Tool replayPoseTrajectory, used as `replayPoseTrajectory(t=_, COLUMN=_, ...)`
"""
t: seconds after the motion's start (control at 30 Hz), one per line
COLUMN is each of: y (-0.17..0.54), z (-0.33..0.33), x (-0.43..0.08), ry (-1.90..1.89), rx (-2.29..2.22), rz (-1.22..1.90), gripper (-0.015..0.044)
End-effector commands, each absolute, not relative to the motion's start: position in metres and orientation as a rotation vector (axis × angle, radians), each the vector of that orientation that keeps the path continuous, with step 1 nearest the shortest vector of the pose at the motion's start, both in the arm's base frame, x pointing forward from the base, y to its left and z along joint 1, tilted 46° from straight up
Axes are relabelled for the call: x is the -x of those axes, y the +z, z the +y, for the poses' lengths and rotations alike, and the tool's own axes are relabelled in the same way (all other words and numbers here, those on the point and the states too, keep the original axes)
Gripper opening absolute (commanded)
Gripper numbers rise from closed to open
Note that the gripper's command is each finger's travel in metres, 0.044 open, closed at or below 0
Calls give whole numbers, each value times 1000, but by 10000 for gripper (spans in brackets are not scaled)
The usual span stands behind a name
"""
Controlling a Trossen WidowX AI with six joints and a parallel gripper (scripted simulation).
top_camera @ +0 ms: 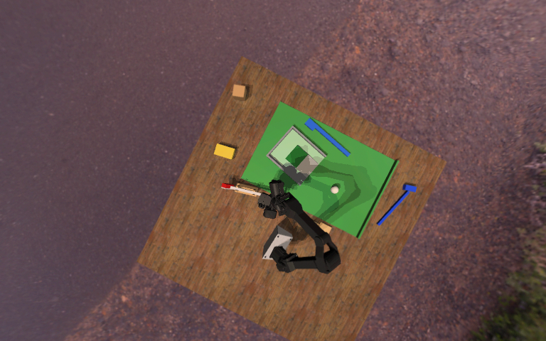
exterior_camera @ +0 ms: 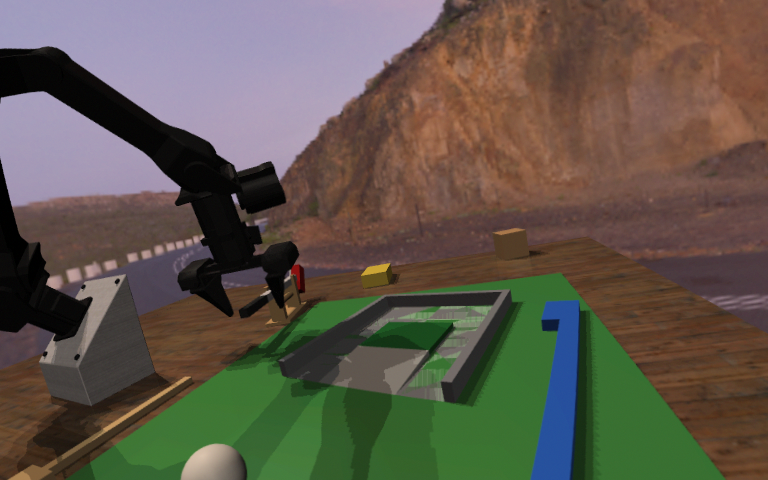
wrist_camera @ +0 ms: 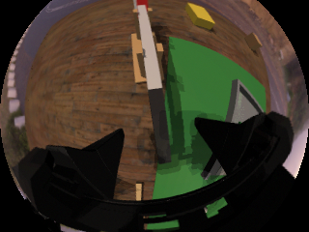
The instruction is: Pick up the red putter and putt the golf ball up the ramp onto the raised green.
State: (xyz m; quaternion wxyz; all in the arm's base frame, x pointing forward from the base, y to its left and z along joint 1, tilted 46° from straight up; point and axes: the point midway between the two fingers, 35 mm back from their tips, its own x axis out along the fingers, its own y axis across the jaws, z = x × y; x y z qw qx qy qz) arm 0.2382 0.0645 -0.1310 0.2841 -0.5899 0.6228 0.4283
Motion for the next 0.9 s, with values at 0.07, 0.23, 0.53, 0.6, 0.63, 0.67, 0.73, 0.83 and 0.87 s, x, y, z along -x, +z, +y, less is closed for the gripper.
replayPoseTrajectory(t=0.07, y=-138, z=57, x=-236, ry=1152, rx=1587, rz=1673, gripper=440)
replayPoseTrajectory(t=0.23, y=-144, z=51, x=-235, ry=1152, rx=1587, rz=1673, gripper=440)
replayPoseTrajectory(t=0.53, y=-145, z=50, x=-236, ry=1144, rx=1578, rz=1669, gripper=387)
replayPoseTrajectory(t=0.6, y=-145, z=50, x=-236, ry=1144, rx=1578, rz=1669, gripper=335)
replayPoseTrajectory(t=0.63, y=-145, z=50, x=-236, ry=1144, rx=1578, rz=1669, gripper=309)
replayPoseTrajectory(t=0.67, y=-145, z=50, x=-236, ry=1144, rx=1578, rz=1669, gripper=282)
replayPoseTrajectory(t=0.73, y=-145, z=50, x=-236, ry=1144, rx=1578, rz=1669, gripper=230)
replayPoseTrajectory(t=0.83, y=-145, z=50, x=-236, ry=1144, rx=1578, rz=1669, gripper=151)
replayPoseTrajectory(t=0.87, y=-145, z=50, x=-236, ry=1144, rx=1578, rz=1669, gripper=125)
